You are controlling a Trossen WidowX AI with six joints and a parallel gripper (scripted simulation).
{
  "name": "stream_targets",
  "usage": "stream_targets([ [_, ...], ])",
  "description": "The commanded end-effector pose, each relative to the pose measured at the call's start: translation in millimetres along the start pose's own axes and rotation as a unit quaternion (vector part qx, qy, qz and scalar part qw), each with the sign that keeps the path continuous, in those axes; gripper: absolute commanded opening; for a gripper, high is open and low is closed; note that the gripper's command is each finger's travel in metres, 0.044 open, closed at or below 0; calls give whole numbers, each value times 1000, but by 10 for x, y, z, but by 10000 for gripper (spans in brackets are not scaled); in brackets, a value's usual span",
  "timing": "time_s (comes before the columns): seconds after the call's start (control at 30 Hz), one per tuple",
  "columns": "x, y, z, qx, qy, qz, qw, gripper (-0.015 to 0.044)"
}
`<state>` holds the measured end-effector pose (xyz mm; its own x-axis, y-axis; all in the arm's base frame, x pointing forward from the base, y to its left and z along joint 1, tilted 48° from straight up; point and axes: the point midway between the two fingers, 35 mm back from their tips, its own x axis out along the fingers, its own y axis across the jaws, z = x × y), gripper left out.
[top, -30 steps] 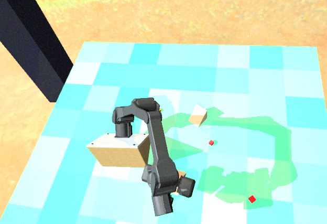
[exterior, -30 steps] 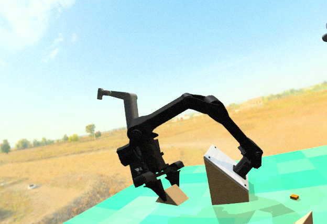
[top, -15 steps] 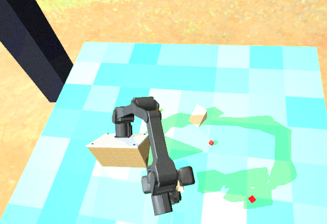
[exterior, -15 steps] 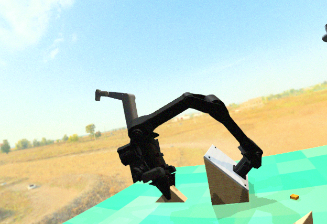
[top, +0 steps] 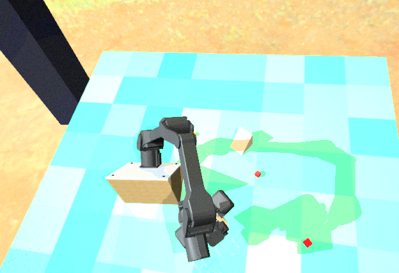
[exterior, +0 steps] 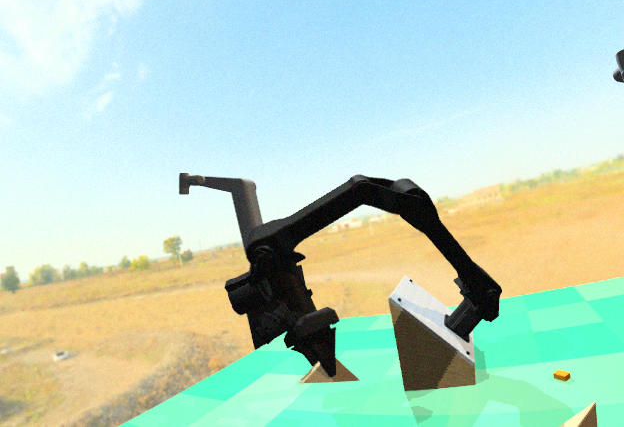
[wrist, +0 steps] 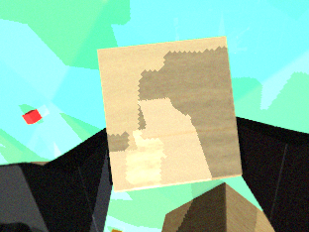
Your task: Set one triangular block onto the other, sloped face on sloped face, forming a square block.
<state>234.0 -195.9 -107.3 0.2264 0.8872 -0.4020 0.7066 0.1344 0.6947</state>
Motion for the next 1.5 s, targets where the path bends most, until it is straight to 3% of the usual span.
stream_targets([
  [0.0,-6,13,2,-77,-5,3,997,0],
  [0.7,-6,16,-5,-427,-15,-1,904,0],
  [1.47,-6,19,-14,-736,-23,-13,676,0],
])
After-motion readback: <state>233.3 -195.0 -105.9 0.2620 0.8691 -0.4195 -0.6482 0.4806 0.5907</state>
